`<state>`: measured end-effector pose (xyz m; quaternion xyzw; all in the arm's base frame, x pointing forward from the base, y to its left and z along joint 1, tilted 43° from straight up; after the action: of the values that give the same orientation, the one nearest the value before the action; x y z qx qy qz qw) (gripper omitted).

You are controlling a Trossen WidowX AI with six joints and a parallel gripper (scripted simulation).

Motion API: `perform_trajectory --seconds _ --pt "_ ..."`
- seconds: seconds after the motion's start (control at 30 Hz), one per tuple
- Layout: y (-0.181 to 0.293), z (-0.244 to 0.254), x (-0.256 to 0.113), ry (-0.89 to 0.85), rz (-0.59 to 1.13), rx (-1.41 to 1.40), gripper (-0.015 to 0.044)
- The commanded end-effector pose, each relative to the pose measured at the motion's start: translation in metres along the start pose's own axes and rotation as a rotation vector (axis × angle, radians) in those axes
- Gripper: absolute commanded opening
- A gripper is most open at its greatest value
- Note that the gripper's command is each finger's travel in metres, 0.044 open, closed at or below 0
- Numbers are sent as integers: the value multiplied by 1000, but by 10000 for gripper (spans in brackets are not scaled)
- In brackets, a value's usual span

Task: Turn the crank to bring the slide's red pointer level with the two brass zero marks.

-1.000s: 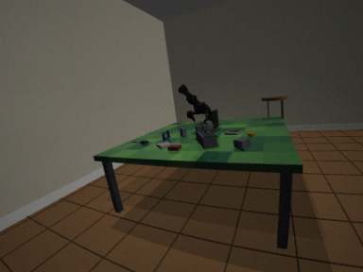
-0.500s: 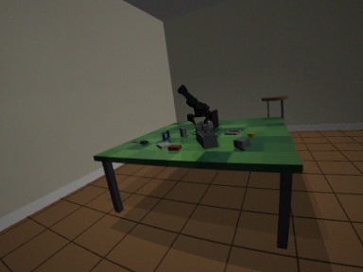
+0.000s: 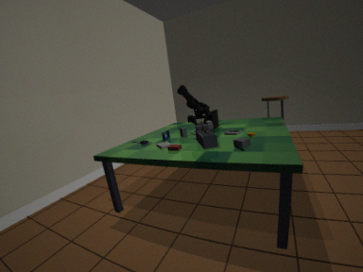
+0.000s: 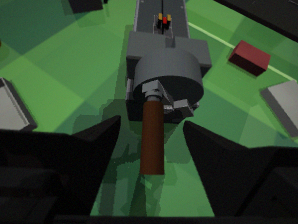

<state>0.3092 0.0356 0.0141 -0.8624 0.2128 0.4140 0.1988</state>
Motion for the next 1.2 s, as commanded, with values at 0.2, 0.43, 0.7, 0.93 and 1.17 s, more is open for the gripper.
perform_trajectory --seconds 0.2,0.43,0.7,0.93,1.17 --pt "1 2 2 -9 1 -6 46" --pt "1 2 2 -9 1 -6 0" --pt "-2 -3 -1 -9 1 -6 0" --pt "-4 -8 -4 -8 1 -6 0" --pt "-4 -10 -5 -8 1 -6 0"
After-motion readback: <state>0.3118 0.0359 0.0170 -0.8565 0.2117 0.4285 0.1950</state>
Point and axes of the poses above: the point midway between the two fingers, 35 mm back from their tips, its own x axis out along the fingers, its own z axis across the jaws, y = z × x, the point moved 7 cm from there along -x, back along the fingers, and after that the axes turned 7 degrees about -x, right-handed, at the moved point
